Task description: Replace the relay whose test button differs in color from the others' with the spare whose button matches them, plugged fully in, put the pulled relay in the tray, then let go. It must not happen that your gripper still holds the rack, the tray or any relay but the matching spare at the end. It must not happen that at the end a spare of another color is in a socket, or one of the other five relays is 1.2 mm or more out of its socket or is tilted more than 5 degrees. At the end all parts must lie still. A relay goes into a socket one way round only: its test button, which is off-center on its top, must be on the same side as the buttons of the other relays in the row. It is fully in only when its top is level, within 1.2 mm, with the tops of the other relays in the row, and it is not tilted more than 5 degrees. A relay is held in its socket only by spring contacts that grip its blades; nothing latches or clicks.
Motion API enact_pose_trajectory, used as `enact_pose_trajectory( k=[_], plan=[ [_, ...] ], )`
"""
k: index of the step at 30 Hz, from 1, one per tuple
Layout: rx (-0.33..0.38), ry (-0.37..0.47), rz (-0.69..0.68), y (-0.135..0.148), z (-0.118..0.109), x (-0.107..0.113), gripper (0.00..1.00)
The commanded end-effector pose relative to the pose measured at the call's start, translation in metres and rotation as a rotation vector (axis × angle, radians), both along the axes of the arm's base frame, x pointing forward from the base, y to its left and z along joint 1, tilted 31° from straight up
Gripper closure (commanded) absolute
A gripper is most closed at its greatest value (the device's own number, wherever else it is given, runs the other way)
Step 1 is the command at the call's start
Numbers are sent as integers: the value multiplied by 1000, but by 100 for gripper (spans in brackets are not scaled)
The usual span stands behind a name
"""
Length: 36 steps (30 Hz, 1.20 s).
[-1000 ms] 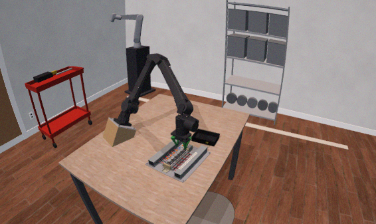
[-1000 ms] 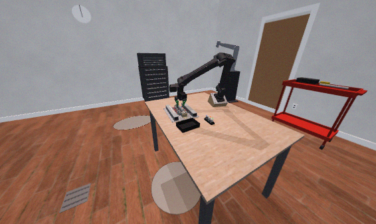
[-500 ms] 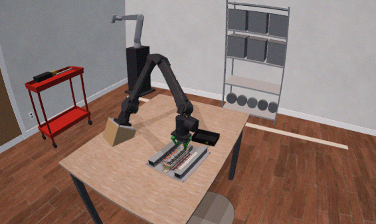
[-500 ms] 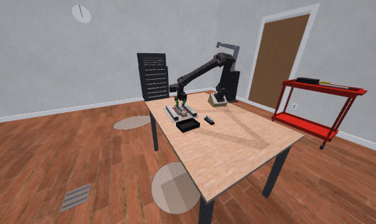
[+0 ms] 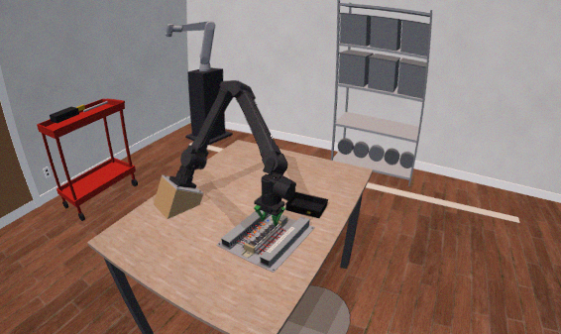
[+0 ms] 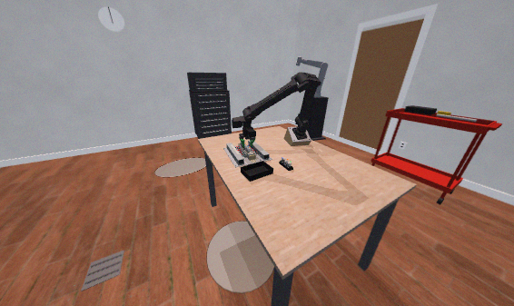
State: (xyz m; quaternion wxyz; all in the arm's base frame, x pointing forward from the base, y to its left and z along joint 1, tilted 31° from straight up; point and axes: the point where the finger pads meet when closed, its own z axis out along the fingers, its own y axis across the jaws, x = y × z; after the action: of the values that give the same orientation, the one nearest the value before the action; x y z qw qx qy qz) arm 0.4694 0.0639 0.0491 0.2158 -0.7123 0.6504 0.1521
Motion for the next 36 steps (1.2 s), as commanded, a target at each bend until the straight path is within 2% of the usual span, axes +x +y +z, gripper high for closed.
enact_pose_trajectory(
  k=[1, 16, 36],
  plan=[
    [-1, -2, 2, 9, -7, 4, 41],
    [-2, -3, 2, 15, -19, 4, 41],
    [-2, -7, 3, 17, -21, 5, 41]
  ],
)
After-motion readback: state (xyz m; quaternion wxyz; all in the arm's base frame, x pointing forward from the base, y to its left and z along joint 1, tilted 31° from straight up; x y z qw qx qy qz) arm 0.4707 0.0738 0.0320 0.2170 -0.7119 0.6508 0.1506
